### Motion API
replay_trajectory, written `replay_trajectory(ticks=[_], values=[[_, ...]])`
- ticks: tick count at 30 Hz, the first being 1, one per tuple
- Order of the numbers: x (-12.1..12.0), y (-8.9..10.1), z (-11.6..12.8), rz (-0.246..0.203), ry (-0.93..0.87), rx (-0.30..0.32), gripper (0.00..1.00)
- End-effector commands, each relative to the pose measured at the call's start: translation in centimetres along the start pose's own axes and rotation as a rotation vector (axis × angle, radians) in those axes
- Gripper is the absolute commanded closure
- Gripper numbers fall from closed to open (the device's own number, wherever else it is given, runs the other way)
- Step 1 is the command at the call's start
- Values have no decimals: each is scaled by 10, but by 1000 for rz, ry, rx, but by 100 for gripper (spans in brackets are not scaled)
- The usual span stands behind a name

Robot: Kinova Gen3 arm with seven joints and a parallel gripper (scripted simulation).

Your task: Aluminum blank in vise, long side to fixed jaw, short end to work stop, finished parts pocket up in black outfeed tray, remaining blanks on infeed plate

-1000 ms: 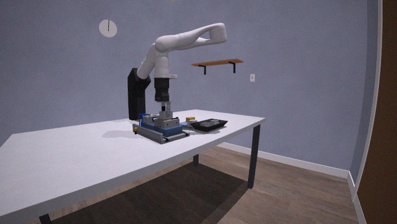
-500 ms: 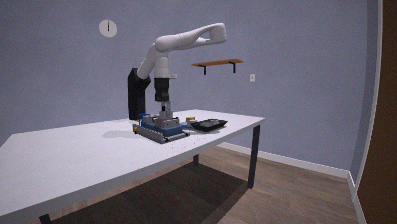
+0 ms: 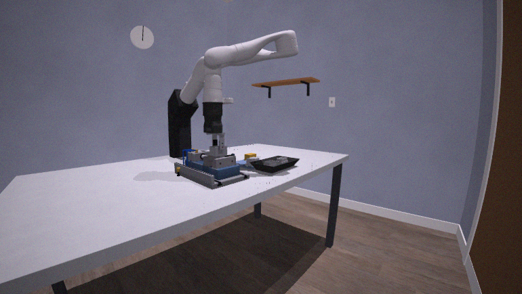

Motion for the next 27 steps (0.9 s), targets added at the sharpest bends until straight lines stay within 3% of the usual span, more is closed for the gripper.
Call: replay_trajectory(ticks=[1,27], values=[[-1,-1,1,0,3,-3,100],[-1,-6,2,1,1,-6,100]])
Point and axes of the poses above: the point where the finger pads meet when closed, its own y axis back along the fingers, its own x axis across the jaws, z = x × y, the point moved 3 cm from there along y, back along the fingers, and after that the axes turned 12 degrees about y, right-handed, at the moved point
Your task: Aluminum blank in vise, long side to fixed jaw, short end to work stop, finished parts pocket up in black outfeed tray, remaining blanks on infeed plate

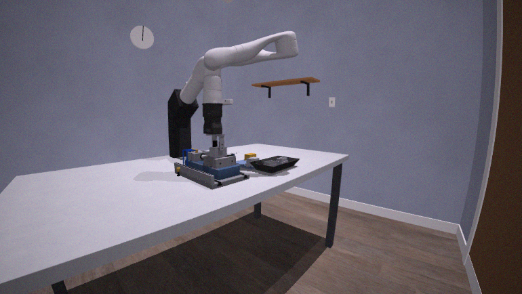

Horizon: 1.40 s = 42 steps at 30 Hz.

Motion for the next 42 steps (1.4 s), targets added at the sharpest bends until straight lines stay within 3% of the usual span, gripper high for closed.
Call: replay_trajectory(ticks=[1,42], values=[[0,-2,2,1,6,-4,100],[-1,-14,2,0,5,-6,100]])
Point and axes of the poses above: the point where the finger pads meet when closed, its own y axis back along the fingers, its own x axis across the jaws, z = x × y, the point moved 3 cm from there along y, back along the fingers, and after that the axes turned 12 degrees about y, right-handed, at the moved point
